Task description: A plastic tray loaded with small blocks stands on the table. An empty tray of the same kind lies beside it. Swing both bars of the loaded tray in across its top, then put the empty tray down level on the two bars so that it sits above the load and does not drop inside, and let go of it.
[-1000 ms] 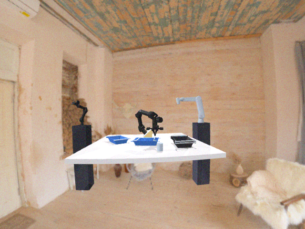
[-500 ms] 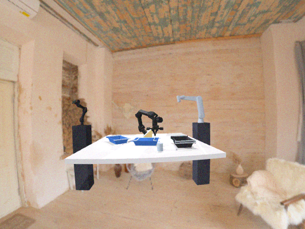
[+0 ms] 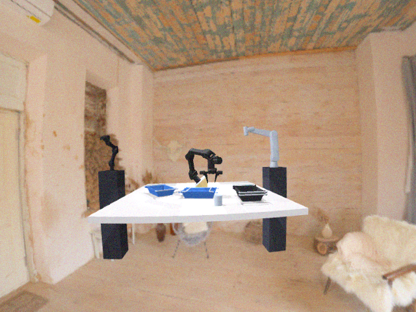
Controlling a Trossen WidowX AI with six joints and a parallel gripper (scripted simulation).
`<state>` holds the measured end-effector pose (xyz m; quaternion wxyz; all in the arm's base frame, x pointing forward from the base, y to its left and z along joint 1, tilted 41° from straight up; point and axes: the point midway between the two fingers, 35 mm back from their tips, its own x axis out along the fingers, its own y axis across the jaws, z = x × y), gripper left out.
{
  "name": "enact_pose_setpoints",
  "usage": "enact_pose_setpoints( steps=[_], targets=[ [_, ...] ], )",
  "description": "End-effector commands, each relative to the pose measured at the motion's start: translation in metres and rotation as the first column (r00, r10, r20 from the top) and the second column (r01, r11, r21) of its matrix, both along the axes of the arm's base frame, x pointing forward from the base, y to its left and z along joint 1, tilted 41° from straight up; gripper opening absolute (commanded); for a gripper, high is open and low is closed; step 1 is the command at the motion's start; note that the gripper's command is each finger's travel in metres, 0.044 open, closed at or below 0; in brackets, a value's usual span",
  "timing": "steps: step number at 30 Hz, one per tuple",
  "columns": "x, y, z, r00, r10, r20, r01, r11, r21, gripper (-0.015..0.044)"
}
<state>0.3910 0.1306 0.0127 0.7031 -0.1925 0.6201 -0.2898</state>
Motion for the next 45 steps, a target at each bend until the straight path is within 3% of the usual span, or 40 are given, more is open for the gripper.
enact_pose_setpoints(
  steps=[1, 3, 4, 11, 16, 22, 27, 33, 45],
  targets=[
    [-0.002, 0.029, 0.030, 0.999, 0.036, 0.012, -0.036, 0.999, 0.016, 0.0368],
    [-0.006, 0.040, 0.045, 0.999, 0.051, 0.010, -0.052, 0.999, 0.018, 0.0420],
    [-0.001, 0.019, 0.026, 1.000, 0.018, 0.011, -0.019, 1.000, 0.010, 0.0440],
    [0.000, -0.074, 0.091, 0.883, -0.387, 0.266, 0.359, 0.921, 0.150, 0.0440],
    [-0.024, -0.150, 0.138, 0.612, -0.666, 0.428, 0.593, 0.744, 0.310, 0.0440],
    [-0.080, -0.227, 0.183, 0.141, -0.838, 0.528, 0.716, 0.455, 0.530, 0.0440],
    [-0.142, -0.273, 0.208, -0.284, -0.810, 0.513, 0.670, 0.215, 0.711, 0.0440],
    [-0.220, -0.302, 0.221, -0.705, -0.594, 0.386, 0.469, 0.017, 0.883, 0.0440],
    [-0.225, -0.313, 0.212, -0.744, -0.561, 0.364, 0.440, 0.000, 0.898, 0.0440]
  ],
)
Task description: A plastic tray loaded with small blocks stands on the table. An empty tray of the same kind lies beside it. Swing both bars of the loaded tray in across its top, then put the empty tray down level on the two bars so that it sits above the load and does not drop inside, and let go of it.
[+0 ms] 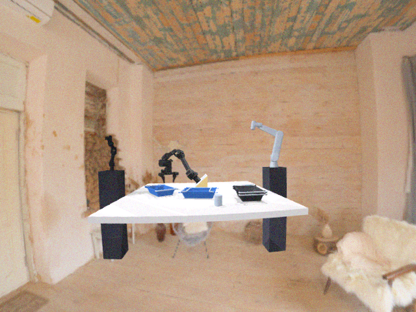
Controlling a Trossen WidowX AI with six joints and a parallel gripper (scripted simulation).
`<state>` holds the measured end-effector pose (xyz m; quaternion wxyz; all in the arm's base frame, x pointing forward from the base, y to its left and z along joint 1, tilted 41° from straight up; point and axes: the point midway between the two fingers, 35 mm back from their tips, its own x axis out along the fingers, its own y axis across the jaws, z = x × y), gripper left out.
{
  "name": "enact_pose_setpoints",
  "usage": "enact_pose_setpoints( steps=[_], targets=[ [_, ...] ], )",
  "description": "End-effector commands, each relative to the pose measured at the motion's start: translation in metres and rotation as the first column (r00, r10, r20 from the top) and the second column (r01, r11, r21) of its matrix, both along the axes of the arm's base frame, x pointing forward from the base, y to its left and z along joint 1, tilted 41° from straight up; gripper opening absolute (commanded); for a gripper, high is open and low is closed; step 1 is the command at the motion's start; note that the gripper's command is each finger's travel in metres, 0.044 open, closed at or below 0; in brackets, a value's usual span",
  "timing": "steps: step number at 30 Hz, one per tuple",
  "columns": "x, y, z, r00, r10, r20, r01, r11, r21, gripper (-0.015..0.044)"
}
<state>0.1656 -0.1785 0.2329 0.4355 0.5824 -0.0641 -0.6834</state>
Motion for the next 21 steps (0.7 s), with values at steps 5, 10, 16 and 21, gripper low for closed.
enact_pose_setpoints(
  steps=[5, 10, 16, 21],
  targets=[
    [0.003, -0.018, -0.024, 1.000, -0.001, -0.008, 0.001, 1.000, 0.008, 0.0440],
    [0.004, -0.033, -0.040, 1.000, -0.001, -0.008, 0.001, 1.000, 0.008, 0.0440],
    [0.002, -0.049, -0.058, 1.000, -0.001, -0.009, 0.001, 1.000, 0.003, 0.0440],
    [0.002, -0.051, -0.061, 1.000, -0.001, -0.010, 0.001, 1.000, 0.003, 0.0440]
  ],
)
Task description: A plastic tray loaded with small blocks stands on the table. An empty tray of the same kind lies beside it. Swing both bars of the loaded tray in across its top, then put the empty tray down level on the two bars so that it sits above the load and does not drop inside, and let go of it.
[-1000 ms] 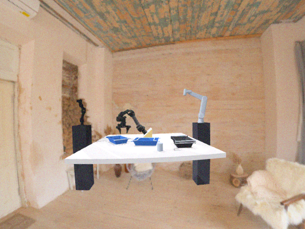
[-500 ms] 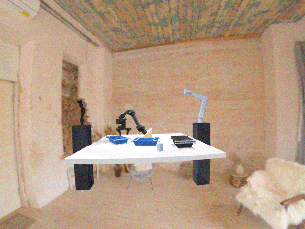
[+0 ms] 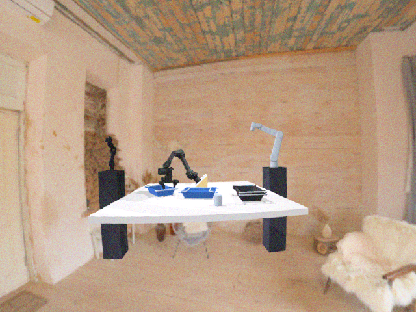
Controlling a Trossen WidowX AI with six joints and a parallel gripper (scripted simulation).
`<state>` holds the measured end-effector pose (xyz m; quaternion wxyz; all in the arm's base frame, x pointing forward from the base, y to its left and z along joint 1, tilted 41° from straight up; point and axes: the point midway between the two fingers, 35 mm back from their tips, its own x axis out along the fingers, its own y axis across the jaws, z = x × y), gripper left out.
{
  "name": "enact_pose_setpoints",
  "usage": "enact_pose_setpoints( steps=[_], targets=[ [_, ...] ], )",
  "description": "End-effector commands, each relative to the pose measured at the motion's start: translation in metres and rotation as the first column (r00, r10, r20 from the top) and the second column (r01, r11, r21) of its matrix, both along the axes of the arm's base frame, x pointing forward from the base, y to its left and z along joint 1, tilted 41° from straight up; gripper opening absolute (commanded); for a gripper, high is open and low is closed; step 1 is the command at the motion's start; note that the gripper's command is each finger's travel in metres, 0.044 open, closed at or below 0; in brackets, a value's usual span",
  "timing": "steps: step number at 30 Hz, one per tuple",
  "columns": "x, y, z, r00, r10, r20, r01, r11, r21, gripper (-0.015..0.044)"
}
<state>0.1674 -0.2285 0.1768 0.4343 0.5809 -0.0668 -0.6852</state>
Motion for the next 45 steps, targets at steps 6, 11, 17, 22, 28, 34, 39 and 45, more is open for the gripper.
enact_pose_setpoints(
  steps=[6, 11, 17, 22, 28, 34, 39, 45],
  targets=[
    [-0.0002, -0.0010, -0.0051, 1.000, 0.006, -0.008, -0.006, 1.000, 0.006, 0.0440],
    [-0.0002, -0.0010, -0.0051, 1.000, 0.006, -0.008, -0.006, 1.000, 0.006, 0.0381],
    [-0.0002, -0.0010, -0.0051, 1.000, 0.006, -0.008, -0.006, 1.000, 0.006, 0.0293],
    [-0.0002, -0.0010, -0.0051, 1.000, 0.006, -0.008, -0.006, 1.000, 0.006, 0.0228],
    [-0.0002, -0.0010, -0.0051, 1.000, 0.006, -0.008, -0.006, 1.000, 0.006, 0.0188],
    [-0.0002, -0.0010, -0.0051, 1.000, 0.006, -0.008, -0.006, 1.000, 0.006, 0.0148],
    [-0.0002, -0.0010, -0.0051, 1.000, 0.006, -0.008, -0.006, 1.000, 0.006, 0.0115],
    [-0.0002, -0.0010, -0.0051, 1.000, 0.006, -0.008, -0.006, 1.000, 0.006, 0.0075]
  ],
)
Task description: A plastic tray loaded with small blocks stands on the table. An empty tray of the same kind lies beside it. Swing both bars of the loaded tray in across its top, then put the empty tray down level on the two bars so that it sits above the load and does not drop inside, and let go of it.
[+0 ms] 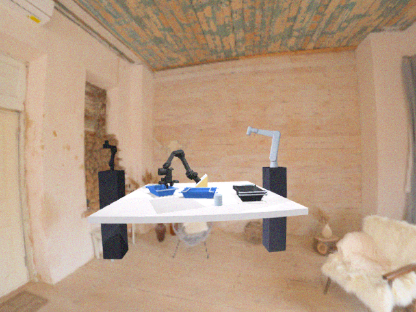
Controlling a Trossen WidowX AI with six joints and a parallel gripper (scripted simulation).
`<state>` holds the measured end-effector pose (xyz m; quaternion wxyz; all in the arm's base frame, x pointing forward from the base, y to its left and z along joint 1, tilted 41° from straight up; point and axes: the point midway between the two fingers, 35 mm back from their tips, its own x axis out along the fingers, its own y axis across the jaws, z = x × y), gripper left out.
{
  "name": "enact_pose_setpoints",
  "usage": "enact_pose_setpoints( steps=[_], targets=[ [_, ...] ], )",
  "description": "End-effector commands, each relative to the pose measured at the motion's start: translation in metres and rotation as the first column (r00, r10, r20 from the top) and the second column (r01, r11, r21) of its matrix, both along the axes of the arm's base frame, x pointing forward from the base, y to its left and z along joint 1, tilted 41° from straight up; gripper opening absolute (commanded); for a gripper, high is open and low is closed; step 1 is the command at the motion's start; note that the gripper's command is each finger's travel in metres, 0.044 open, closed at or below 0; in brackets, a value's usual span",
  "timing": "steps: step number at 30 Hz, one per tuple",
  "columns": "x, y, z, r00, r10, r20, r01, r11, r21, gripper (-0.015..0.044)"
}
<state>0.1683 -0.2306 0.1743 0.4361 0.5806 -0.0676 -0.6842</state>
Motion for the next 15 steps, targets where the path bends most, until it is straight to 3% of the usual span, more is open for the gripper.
enact_pose_setpoints(
  steps=[1, 11, 15],
  targets=[
    [-0.001, 0.001, -0.003, 1.000, 0.004, -0.009, -0.003, 1.000, 0.010, 0.0068],
    [0.000, 0.007, 0.004, 1.000, 0.003, -0.009, -0.003, 1.000, 0.012, 0.0001],
    [0.001, 0.020, 0.018, 1.000, 0.002, -0.008, -0.002, 1.000, 0.016, 0.0000]
  ],
)
